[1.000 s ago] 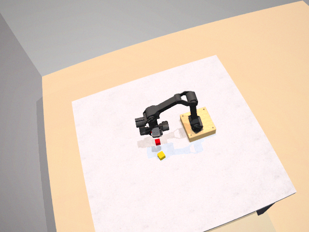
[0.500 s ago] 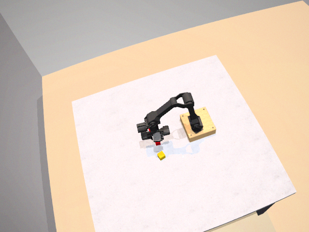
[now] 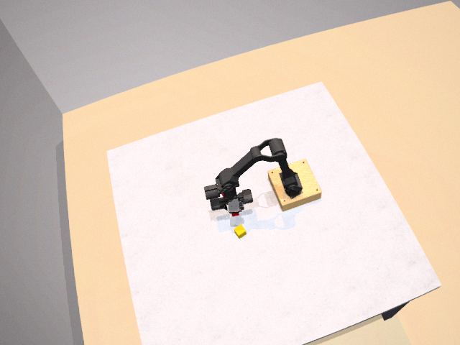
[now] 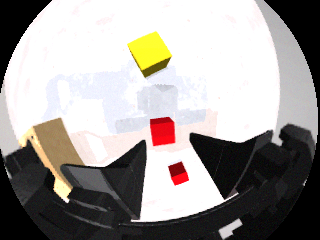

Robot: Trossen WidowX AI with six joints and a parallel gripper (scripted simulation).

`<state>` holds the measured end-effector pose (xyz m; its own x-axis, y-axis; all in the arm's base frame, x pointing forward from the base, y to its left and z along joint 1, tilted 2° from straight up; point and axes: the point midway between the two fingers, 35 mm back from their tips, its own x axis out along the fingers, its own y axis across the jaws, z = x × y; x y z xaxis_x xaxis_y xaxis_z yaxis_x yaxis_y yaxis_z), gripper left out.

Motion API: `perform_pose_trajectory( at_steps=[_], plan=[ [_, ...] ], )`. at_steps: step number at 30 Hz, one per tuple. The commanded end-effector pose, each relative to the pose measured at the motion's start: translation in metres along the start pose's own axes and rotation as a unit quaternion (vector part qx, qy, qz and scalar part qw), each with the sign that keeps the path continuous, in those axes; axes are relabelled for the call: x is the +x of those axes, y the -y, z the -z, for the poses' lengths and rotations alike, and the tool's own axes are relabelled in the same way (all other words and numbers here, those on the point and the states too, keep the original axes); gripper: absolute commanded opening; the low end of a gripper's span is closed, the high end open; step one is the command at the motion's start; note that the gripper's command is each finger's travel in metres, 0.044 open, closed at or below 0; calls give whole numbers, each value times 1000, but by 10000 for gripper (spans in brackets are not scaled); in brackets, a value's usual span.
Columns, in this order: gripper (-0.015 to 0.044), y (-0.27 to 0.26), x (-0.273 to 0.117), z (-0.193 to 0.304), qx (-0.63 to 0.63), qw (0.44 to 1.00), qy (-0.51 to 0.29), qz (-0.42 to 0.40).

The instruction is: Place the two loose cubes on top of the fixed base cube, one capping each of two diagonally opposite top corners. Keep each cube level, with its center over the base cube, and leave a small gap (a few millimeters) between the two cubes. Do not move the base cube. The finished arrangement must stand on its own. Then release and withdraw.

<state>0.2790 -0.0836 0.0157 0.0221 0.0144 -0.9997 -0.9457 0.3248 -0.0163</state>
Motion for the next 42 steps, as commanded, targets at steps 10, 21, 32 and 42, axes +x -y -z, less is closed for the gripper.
perform_pose_trajectory(
  at_steps=[10,21,32,42],
  plan=[
    [265,-3,26,1,-1,1000,-2,-9],
    [186,-4,34,1,-1,1000,-2,-9],
    [105,-1,23,1,-1,1000,-2,-9],
    [105,3,-7,0,-1,1000,-2,-8]
  ],
)
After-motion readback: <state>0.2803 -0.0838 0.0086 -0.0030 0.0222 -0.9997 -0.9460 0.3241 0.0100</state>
